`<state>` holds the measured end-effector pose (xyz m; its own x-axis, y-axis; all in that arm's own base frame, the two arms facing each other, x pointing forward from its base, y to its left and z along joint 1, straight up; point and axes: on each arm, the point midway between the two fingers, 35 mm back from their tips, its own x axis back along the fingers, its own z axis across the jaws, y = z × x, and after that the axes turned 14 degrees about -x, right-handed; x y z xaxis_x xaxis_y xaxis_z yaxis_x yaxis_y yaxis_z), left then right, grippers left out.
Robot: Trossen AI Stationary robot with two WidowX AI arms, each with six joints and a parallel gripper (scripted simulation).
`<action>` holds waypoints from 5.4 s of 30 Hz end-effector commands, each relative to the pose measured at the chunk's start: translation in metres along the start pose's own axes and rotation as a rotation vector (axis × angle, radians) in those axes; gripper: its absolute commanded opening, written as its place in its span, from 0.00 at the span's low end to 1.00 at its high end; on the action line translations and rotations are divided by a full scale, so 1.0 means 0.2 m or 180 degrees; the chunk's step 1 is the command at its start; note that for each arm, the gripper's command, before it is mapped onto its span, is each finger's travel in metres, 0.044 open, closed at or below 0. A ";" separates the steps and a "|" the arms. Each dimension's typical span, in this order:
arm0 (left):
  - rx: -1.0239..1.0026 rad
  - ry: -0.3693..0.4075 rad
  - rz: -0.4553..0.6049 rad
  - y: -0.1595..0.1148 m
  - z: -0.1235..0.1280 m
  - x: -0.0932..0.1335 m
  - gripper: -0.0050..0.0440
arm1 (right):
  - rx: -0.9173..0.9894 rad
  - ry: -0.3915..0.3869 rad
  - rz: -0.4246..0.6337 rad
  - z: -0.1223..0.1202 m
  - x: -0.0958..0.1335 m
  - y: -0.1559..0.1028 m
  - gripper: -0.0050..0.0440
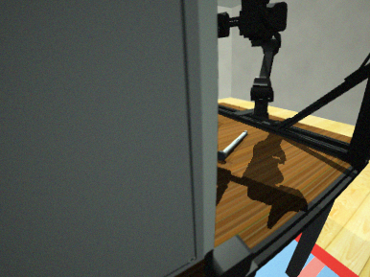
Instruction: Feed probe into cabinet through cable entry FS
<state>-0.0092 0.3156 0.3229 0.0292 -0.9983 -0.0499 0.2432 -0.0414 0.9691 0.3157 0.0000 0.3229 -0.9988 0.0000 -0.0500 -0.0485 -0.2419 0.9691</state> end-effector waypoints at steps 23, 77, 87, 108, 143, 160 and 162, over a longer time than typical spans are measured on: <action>0.0000 0.0200 -0.0802 0.49 0.12 0.19 1.00 | 0.0000 -0.0230 0.0924 -0.08 0.05 -0.31 1.00; 0.0573 -0.3284 -0.1466 0.93 -0.17 1.35 1.00 | 0.0000 -0.0963 0.3861 -0.25 0.75 -1.00 1.00; 0.0021 -0.4768 -0.0949 0.63 -0.33 1.53 1.00 | 0.0000 -0.0963 0.3861 -0.25 0.75 -1.00 1.00; -0.0127 -0.5034 -0.0873 0.57 -0.34 1.57 1.00 | -0.0006 -0.1007 0.4022 -0.24 0.63 -0.96 1.00; -0.0127 -0.5034 -0.0873 0.57 -0.34 1.57 1.00 | -0.0090 -0.1340 0.4982 -0.38 -0.15 -1.27 1.00; -0.0127 -0.5034 -0.0873 0.57 -0.34 1.57 1.00 | -0.0090 -0.1340 0.4982 -0.41 -0.14 -1.38 1.00; -0.0127 -0.5034 -0.0873 0.57 -0.34 1.57 1.00 | -0.0090 -0.1340 0.4982 -0.41 -0.14 -1.40 1.00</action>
<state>0.0945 0.0002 0.4020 -0.9952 -0.0016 0.0974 0.0949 -0.2410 0.9659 0.3620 -0.0113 0.0438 -0.0188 -0.0027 0.9998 0.9614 -0.2744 0.0174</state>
